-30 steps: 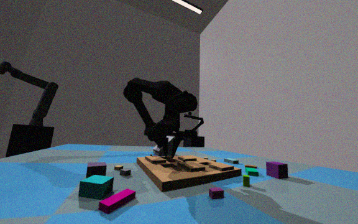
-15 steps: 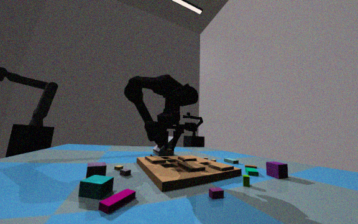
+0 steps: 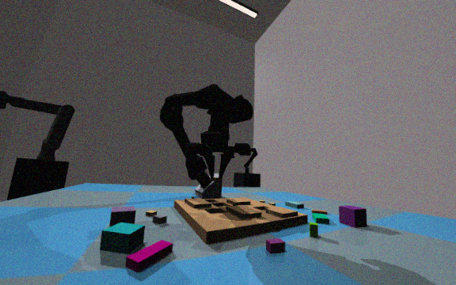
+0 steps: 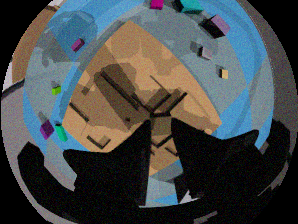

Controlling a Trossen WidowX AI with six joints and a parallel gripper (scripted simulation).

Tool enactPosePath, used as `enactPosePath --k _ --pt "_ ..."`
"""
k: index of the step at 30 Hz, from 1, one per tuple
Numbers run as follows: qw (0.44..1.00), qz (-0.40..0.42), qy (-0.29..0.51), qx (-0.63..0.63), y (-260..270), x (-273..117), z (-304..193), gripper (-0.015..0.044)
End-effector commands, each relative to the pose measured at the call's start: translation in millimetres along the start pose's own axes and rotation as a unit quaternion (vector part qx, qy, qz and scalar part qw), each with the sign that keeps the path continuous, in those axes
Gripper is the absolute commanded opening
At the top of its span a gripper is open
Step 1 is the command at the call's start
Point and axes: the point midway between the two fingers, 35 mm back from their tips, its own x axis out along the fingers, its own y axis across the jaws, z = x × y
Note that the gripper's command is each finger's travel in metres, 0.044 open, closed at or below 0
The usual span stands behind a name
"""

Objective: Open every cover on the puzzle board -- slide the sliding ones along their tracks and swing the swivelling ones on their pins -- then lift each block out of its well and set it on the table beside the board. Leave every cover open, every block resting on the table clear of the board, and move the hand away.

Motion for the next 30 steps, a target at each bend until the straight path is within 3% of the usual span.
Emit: enactPosePath --k 1,30 --pt "1.000 0.000 0.004 0.002 -12 -1 4 0.0080" --pt "1.000 0.003 0.007 0.001 -125 -3 19 0.0080"
